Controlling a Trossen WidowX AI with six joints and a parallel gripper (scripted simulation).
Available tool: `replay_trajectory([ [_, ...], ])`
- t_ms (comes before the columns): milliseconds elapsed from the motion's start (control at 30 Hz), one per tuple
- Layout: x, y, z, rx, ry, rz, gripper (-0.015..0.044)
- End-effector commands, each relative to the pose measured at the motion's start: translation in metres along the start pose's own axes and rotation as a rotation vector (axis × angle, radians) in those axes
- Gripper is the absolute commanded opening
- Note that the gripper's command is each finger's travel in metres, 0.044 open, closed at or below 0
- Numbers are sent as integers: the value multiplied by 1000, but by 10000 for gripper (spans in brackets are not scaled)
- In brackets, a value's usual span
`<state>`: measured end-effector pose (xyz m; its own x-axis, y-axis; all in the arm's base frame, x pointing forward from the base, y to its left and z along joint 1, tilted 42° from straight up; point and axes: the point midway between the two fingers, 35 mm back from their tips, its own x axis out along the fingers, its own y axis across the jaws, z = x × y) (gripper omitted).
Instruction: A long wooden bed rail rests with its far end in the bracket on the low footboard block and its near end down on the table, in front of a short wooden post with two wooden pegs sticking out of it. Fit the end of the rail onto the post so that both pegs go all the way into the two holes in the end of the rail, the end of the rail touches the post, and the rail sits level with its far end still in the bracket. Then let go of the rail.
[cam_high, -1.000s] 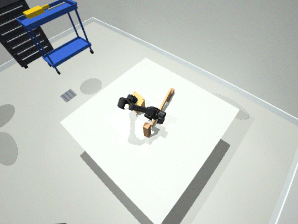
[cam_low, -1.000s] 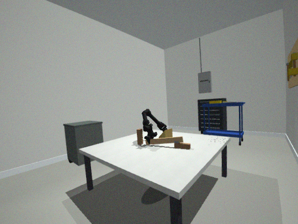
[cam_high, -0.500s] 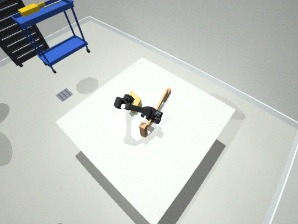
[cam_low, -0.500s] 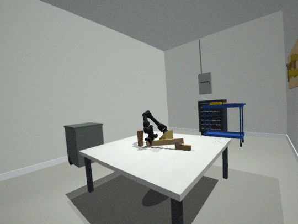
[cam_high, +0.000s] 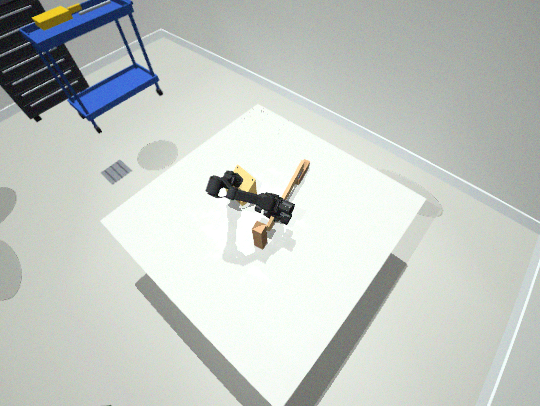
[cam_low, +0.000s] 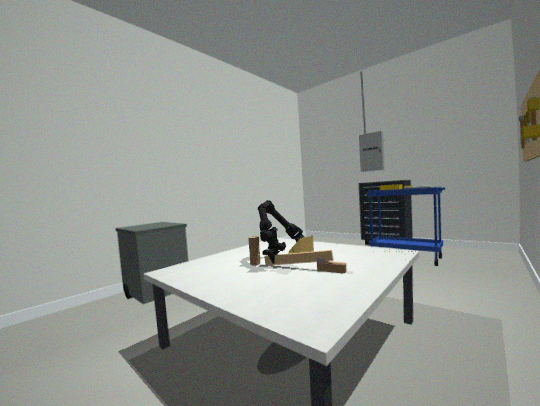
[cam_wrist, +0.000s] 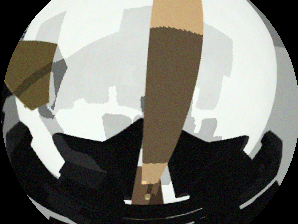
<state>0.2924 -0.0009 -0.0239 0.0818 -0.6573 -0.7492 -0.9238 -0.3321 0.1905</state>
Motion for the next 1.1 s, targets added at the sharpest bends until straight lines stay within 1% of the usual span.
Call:
replay_trajectory([
  [0,-2,0,0,-2,4,0,0],
  [1067,-18,-2,0,-2,3,-1,0],
])
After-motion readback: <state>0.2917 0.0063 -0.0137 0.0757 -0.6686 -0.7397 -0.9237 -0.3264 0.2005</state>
